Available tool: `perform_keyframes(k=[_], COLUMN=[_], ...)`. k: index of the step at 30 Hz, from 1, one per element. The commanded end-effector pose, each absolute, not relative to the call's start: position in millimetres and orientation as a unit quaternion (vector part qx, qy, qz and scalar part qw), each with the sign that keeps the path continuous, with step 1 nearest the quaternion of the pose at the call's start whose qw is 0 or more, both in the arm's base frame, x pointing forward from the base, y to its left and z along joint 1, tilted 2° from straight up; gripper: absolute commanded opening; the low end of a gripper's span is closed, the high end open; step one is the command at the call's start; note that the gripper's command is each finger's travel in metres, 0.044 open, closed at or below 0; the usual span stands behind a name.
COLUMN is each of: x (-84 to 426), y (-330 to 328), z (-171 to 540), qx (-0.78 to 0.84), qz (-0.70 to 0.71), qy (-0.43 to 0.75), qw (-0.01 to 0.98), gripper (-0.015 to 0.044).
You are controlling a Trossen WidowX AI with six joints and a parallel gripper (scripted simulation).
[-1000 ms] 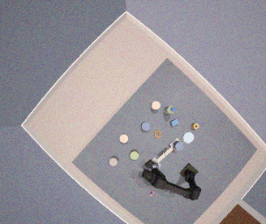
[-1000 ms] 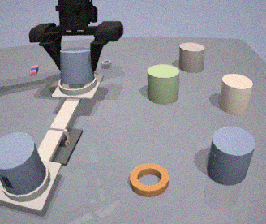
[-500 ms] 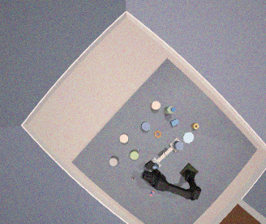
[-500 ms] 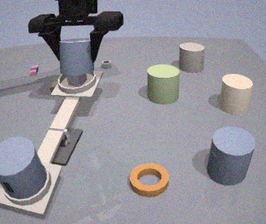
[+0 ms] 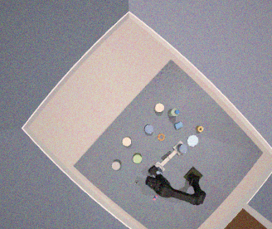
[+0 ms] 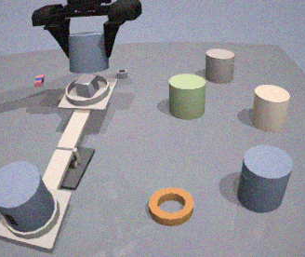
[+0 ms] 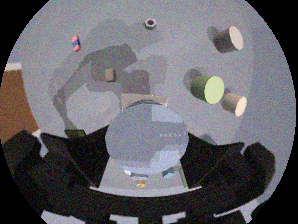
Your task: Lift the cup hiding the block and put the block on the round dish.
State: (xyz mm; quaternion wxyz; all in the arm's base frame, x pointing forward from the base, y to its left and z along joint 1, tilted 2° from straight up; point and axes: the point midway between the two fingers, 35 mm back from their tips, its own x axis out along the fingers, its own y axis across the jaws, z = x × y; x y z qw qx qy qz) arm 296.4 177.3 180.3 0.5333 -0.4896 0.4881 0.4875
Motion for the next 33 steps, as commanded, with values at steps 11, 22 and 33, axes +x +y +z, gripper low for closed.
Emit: perform_keyframes(k=[11,22,33], x=[293.6,290.2,289.4], y=[175.7,173.4,172.8], z=[203.5,217.5,215.5], qx=[-0.490,-0.490,-0.490], qz=[0.487,0.487,0.487], qy=[0.483,0.482,0.487], qw=[0.538,0.538,0.535], gripper=[0.0000,0.0000,0.0000])
